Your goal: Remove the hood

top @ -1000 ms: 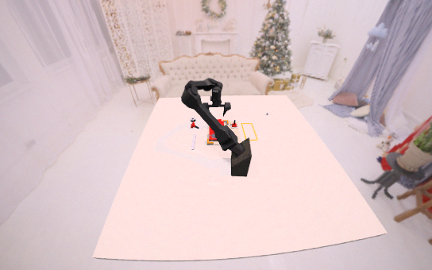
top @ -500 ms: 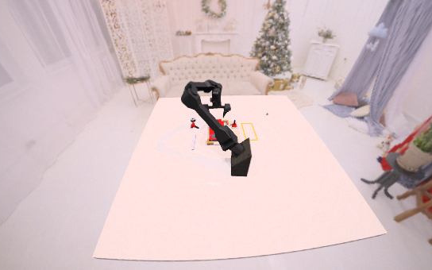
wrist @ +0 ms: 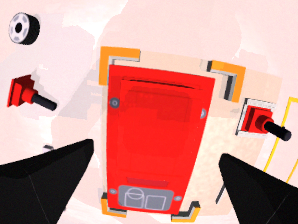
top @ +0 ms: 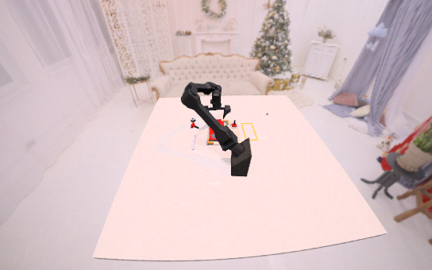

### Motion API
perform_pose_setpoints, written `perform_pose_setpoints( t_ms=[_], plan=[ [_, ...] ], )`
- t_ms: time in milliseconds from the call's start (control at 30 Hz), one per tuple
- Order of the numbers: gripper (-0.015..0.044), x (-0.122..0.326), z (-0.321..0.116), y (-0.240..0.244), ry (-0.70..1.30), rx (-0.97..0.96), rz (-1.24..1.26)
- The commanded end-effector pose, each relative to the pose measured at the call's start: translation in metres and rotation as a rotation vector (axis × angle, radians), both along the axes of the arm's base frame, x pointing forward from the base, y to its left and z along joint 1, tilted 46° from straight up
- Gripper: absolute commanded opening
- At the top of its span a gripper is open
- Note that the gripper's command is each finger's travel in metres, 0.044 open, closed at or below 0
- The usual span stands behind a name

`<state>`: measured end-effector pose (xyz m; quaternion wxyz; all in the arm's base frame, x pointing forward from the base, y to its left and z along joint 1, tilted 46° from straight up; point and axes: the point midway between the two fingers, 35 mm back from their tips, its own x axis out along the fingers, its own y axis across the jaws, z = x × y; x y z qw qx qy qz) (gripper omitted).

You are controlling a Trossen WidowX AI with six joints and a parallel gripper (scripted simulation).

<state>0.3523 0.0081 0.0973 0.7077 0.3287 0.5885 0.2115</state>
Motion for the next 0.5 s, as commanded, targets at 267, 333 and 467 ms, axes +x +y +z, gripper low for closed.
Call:
perform_pose_setpoints(
  t_ms=[267,333,467],
  plan=[
    [0.044,0.0,-0.0082,0.0081,0.008,0.008,-0.003],
    [0.044,0.0001,-0.0094,0.0092,0.008,0.008,-0.003],
    [0.044,0.0004,-0.0116,0.0115,0.008,0.008,-0.003]
  ],
)
